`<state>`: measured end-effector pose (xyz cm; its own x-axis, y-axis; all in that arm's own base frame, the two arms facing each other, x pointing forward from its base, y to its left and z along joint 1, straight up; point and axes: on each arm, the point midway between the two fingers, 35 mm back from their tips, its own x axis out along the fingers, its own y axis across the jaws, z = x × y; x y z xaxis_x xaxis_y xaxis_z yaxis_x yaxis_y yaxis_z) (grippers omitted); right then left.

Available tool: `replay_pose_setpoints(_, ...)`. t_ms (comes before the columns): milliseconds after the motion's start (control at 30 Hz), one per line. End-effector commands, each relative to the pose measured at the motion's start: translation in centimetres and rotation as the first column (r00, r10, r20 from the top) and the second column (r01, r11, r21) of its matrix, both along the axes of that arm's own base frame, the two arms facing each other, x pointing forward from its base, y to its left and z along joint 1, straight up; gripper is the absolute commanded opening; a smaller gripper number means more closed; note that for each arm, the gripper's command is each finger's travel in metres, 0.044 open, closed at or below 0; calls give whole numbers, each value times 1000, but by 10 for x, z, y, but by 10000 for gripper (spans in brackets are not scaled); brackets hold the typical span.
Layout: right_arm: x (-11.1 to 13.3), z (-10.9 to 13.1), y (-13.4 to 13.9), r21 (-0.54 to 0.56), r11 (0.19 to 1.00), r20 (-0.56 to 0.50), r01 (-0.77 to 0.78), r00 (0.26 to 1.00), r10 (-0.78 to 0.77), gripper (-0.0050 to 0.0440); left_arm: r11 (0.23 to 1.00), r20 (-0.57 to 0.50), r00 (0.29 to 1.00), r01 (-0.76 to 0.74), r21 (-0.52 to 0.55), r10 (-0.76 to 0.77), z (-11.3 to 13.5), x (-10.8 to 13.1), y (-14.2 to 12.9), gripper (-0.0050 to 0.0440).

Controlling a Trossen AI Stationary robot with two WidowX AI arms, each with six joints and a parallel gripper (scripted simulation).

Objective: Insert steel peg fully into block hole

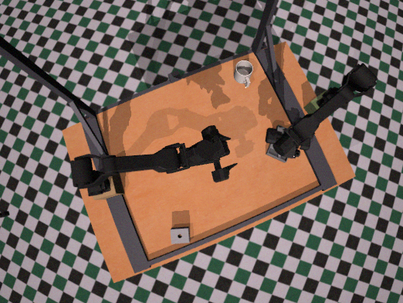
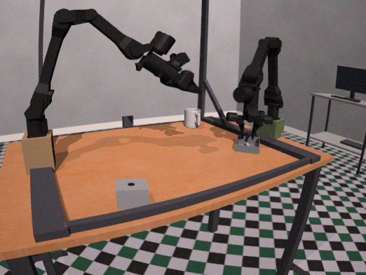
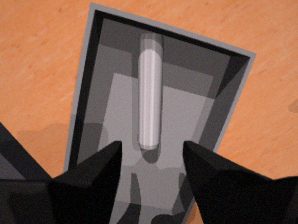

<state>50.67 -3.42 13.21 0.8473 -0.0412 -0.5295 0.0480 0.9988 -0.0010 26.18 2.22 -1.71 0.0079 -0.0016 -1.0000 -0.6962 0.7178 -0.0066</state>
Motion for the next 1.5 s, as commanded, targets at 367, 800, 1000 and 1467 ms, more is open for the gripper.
replay_pose_setpoints(367, 2, 16, 0, -2, 1000, 36, 1, 999, -1, 440, 1000, -5, 1000, -2, 5, 2, -21, -3, 2, 180)
replay_pose_setpoints(800, 2, 16, 0, -2, 1000, 36, 1, 999, -1, 440, 1000, -4, 1000, -2, 5, 2, -27, -3, 2, 180)
replay_pose_setpoints(1000, 2, 16, 0, -2, 1000, 36, 1, 999, -1, 440, 1000, -3, 1000, -2, 5, 2, -28, -2, 2, 180)
replay_pose_setpoints(1467, 2, 16, 0, -2, 1000, 36, 1, 999, -1, 440, 1000, 9, 1000, -3, 6, 3, -24, 6, 1, 120)
